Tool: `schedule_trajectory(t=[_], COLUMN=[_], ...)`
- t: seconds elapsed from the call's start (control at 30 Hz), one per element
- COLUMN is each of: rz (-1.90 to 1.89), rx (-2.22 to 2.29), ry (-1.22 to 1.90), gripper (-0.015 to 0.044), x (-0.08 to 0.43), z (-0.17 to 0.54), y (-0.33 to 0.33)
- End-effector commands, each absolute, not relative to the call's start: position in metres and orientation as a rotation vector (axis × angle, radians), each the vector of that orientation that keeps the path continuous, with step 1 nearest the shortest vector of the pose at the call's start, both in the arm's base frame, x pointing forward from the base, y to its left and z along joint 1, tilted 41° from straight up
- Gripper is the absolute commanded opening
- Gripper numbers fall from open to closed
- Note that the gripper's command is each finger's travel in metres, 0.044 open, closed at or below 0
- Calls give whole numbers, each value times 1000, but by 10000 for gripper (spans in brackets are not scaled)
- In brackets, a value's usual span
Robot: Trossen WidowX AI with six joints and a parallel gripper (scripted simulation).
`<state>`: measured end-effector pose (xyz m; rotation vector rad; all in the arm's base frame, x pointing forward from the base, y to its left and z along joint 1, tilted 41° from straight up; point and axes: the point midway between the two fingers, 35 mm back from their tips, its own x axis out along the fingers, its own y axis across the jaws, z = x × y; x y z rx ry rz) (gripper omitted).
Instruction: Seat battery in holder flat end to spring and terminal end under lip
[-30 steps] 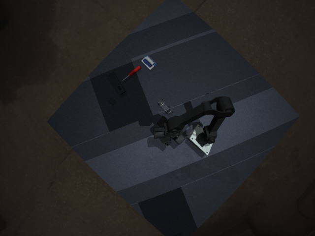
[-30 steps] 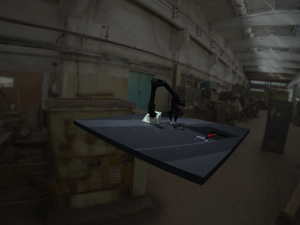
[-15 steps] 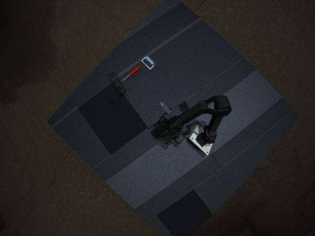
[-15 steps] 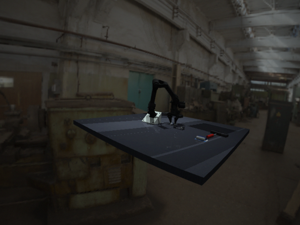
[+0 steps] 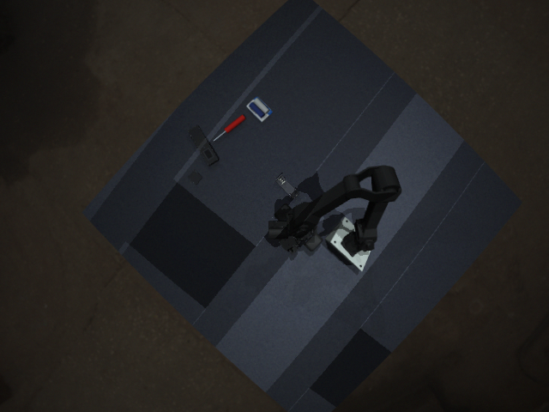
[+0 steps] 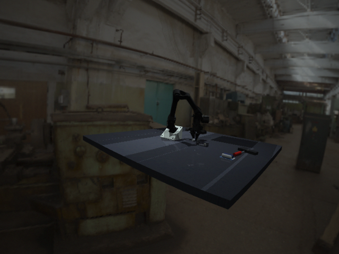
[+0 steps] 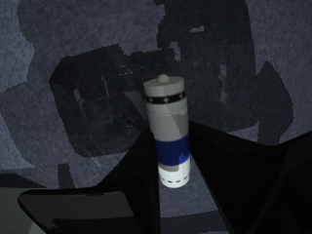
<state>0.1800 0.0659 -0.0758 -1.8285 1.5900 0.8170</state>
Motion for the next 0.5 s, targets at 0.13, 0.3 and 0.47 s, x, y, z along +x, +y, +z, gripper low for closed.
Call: schedule_trajectory(t=[0.13, 0.3, 0.47], rz=[820, 822, 822], rx=[-1836, -1835, -1835], ry=[1591, 1589, 1590], gripper=[68, 68, 68], x=[180, 177, 175], z=[-75, -48, -38], y=[66, 90, 98])
